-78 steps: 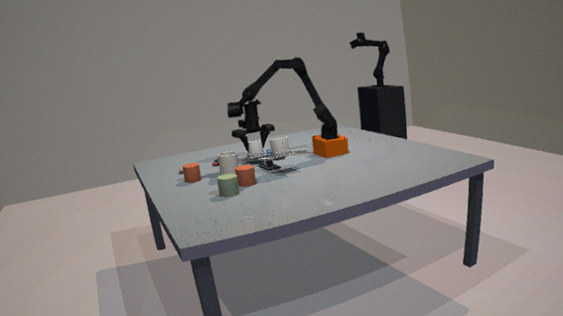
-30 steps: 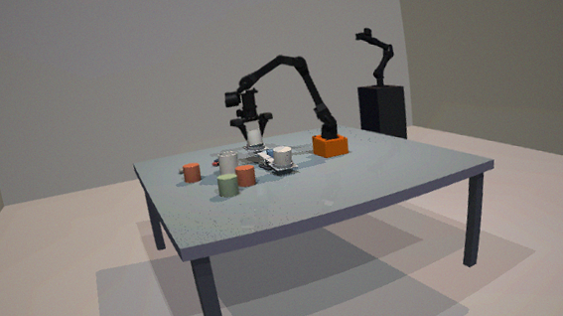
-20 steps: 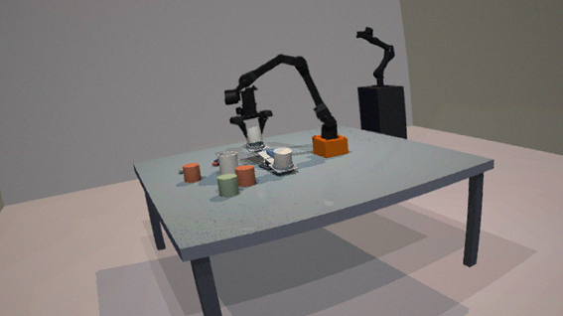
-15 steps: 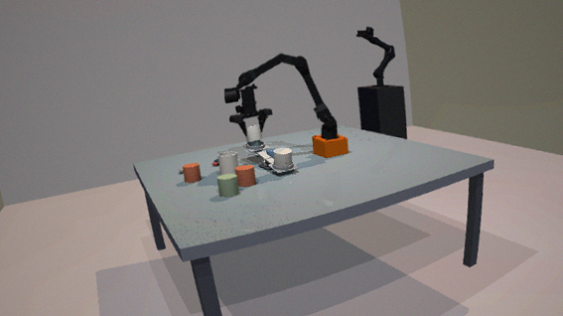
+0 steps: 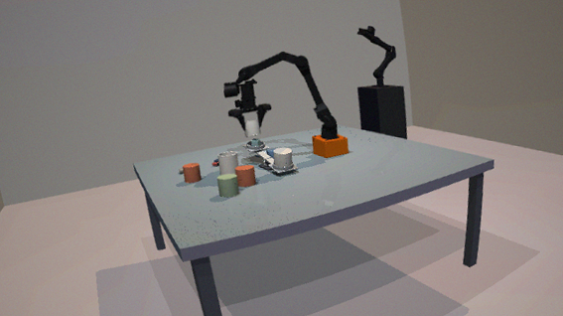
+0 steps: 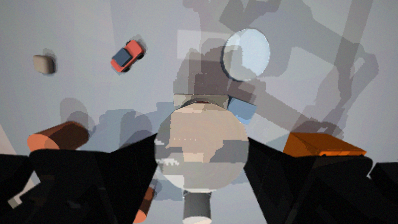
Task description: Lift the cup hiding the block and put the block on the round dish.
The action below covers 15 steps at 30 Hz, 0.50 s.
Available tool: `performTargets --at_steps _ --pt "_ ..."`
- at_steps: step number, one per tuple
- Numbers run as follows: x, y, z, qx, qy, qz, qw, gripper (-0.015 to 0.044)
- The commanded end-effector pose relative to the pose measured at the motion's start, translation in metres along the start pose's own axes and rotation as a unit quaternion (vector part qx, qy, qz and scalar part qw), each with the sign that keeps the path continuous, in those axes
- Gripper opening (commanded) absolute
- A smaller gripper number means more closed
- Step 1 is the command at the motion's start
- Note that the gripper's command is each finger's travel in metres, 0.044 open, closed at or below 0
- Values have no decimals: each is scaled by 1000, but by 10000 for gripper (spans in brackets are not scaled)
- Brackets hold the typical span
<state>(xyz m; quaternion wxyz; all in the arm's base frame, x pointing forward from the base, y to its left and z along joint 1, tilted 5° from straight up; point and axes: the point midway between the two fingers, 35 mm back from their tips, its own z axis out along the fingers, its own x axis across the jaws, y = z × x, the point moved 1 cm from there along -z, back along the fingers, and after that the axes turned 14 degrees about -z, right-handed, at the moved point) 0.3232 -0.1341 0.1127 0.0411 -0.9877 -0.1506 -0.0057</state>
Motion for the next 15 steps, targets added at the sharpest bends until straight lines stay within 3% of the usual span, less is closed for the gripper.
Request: performTargets --at_steps 1,15 --pt "0 0 -11 -8 5 -3 1000 0" --pt "-2 -2 -29 -7 5 -3 1000 0"
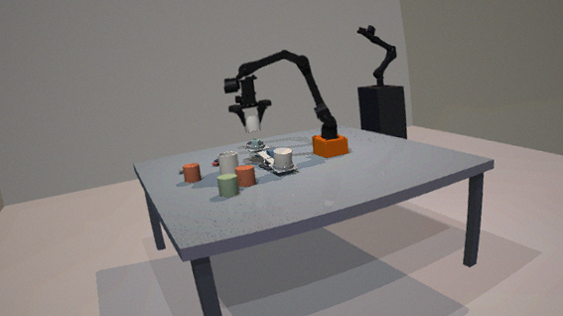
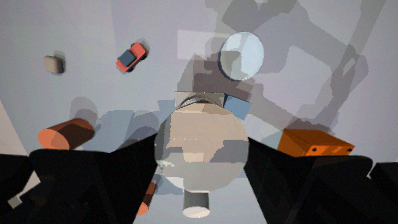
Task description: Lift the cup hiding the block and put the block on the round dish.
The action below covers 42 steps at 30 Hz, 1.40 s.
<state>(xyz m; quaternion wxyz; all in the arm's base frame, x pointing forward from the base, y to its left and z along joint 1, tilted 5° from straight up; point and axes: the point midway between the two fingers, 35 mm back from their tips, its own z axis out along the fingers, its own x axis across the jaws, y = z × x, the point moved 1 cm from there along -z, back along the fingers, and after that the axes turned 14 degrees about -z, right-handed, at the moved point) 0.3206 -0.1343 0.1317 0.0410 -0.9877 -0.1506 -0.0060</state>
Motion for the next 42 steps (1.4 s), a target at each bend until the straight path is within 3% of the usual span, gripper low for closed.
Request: performTargets --at_steps 1,42 --pt "0 0 -11 -7 5 -3 1000 0" --pt "-1 -1 -10 0 0 0 1000 0"
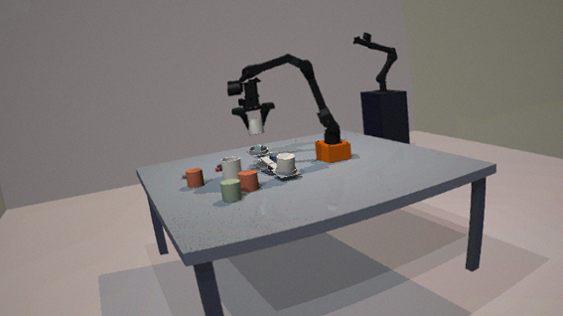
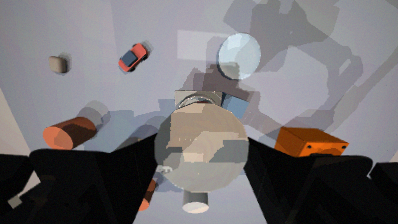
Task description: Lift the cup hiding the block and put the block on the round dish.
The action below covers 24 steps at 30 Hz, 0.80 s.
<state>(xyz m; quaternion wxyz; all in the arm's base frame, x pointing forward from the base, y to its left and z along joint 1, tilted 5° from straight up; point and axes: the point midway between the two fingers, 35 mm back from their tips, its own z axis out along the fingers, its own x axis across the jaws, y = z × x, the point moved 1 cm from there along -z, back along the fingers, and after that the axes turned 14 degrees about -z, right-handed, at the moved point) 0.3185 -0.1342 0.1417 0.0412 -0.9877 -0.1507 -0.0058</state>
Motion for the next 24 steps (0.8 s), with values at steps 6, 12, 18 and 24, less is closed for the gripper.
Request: performTargets --at_steps 6,12,18,24 --pt "0 0 0 0 0 0 1000 0" --pt "0 0 0 0 0 0 1000 0" --pt "0 0 0 0 0 0 1000 0" --pt "-9 10 5 -1 1 0 1000 0"
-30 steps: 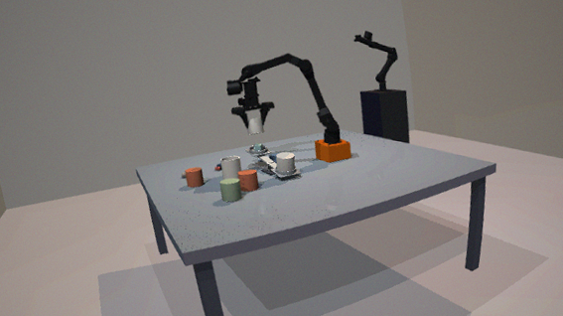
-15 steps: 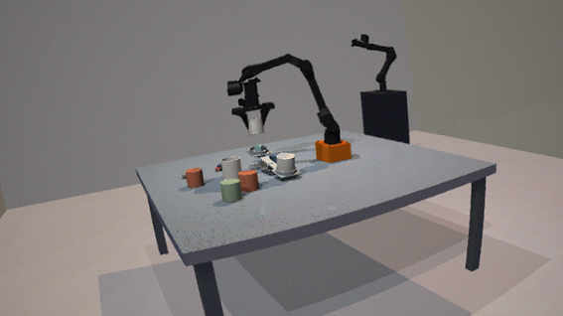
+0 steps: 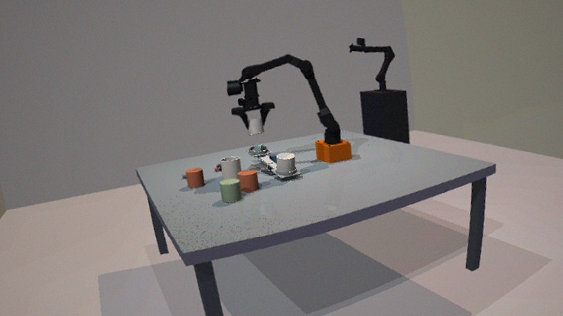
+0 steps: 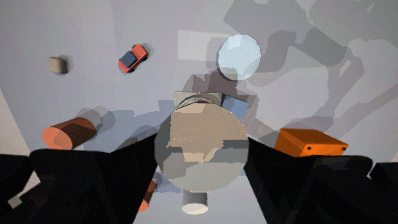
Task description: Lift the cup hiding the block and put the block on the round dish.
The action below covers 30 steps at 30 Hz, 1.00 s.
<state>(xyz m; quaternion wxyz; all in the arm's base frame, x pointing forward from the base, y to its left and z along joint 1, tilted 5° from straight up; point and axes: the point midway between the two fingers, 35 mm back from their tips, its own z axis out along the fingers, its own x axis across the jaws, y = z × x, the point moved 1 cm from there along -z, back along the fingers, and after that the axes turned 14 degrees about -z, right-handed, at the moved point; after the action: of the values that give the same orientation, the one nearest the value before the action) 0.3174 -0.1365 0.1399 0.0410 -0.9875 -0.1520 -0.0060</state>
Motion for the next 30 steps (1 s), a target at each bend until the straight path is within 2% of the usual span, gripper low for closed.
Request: performTargets --at_steps 1,30 --pt "-11 12 5 -2 0 1 1000 0" --pt "-143 85 58 -10 -2 0 1000 0"
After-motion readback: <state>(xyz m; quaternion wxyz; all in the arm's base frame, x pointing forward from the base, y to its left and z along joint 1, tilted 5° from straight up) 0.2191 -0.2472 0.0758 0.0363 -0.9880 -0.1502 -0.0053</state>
